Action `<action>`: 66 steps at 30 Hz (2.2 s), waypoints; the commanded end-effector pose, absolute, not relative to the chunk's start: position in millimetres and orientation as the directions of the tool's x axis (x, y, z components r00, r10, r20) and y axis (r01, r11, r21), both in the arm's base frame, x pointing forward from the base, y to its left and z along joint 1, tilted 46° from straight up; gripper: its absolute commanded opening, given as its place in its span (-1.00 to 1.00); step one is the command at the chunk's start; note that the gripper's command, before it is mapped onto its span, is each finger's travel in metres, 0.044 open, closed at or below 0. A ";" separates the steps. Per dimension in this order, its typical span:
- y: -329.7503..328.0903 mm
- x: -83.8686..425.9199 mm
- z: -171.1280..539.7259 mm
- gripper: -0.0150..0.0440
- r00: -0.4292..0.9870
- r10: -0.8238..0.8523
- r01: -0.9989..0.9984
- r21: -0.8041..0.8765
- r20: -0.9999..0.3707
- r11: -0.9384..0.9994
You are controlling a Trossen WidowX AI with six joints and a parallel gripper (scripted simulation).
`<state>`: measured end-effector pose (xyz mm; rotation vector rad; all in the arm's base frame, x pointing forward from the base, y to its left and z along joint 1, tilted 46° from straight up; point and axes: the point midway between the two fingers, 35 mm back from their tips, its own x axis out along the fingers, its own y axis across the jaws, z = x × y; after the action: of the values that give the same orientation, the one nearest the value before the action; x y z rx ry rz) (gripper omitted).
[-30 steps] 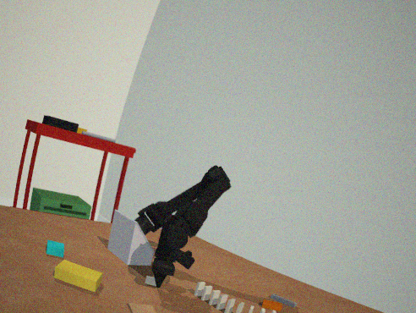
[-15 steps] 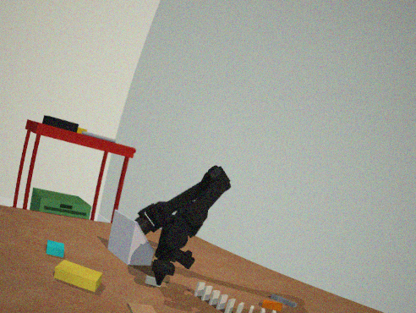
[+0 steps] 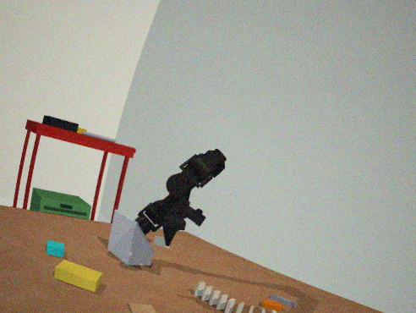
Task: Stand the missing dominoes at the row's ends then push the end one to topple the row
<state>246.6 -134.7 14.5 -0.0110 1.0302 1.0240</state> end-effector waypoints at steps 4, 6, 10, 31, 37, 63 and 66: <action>-146.2 240.4 28.4 -0.41 0.107 0.700 -0.696 0.450 -0.706 0.560; -151.1 239.6 24.4 -0.41 0.107 0.699 -0.594 0.518 -0.707 0.615; -165.9 236.3 11.3 -0.41 0.107 0.697 -0.220 0.666 -0.709 0.712; -210.5 217.9 -36.7 -0.41 0.107 0.694 0.918 0.339 -0.712 0.206; -210.5 217.9 -36.7 -0.41 0.107 0.694 0.918 0.339 -0.712 0.206; -196.9 219.4 -84.0 -0.41 0.000 0.451 0.917 0.181 -0.893 0.357; -195.4 219.9 -90.3 -0.41 -0.008 0.401 0.916 0.155 -0.916 0.371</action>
<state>219.4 -198.2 -83.3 1.2573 1.6153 -0.5778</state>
